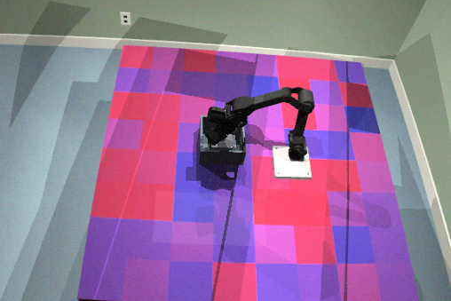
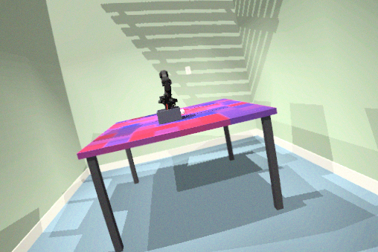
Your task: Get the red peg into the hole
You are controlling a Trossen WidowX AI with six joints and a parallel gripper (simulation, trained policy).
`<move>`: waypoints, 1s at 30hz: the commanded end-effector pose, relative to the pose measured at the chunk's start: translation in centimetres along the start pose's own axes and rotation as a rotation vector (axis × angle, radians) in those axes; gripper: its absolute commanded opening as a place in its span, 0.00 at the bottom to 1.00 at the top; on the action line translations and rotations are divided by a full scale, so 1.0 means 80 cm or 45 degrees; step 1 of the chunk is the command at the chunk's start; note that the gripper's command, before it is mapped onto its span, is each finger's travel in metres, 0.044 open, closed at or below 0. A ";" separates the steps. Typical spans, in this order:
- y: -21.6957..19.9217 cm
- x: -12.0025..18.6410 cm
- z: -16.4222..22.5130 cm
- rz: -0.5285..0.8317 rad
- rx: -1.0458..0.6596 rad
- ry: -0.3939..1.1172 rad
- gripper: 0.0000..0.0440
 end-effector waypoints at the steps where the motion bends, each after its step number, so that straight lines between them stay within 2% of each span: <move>1: -0.002 -0.016 0.004 0.009 0.042 0.052 0.08; 6: -0.003 -0.029 0.001 0.007 0.065 0.100 0.35; 17: 0.009 -0.012 -0.037 -0.036 0.133 0.102 0.41; 30: 0.034 0.012 -0.076 -0.048 0.125 0.198 0.48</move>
Point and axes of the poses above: the point midway between the two fingers, 35 mm back from their tips, its own x axis back along the fingers, its own y axis across the jaws, z = x × y, the point moved 7 cm from there along x, back along the fingers, and after that the axes turned 6 degrees about x, right-handed, at the moved point
